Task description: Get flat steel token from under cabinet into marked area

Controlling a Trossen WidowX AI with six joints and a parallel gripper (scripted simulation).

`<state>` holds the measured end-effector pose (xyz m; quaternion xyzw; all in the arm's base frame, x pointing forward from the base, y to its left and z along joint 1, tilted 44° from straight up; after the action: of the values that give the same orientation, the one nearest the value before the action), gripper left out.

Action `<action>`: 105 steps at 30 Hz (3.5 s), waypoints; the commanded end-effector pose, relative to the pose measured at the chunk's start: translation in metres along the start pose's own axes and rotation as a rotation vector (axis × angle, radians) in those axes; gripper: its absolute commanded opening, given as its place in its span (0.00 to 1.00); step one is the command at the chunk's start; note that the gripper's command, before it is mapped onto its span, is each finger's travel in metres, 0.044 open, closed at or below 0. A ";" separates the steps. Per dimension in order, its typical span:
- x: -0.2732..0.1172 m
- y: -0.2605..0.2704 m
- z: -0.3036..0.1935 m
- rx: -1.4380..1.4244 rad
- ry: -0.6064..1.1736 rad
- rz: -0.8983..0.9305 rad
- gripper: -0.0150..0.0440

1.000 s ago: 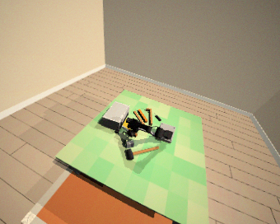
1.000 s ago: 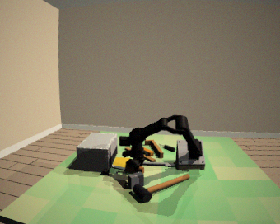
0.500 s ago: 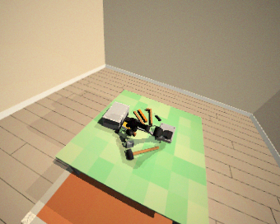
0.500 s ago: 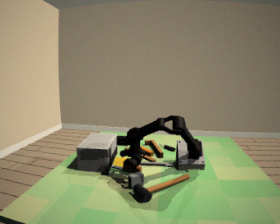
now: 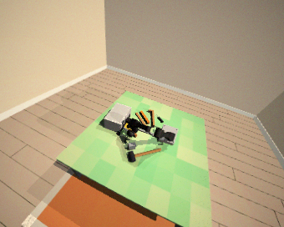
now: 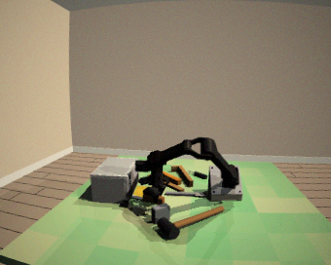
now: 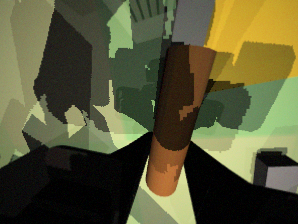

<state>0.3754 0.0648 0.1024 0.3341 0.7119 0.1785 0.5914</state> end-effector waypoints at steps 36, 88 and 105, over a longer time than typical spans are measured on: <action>0.000 -0.001 0.034 -0.011 -0.004 0.002 0.25; 0.000 -0.023 0.012 -0.010 -0.004 0.001 0.25; 0.001 -0.022 -0.005 -0.009 -0.003 0.001 0.25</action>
<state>0.3688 0.0494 0.0889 0.3298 0.7085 0.1843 0.5961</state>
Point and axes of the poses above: the point midway between the two fingers, 35 mm back from their tips, its own x axis out along the fingers, its own y axis across the jaws, z = x × y, the point moved 10 cm from there along -x, back along the fingers, and after that the axes turned 1 degree about x, right-handed, at the moved point
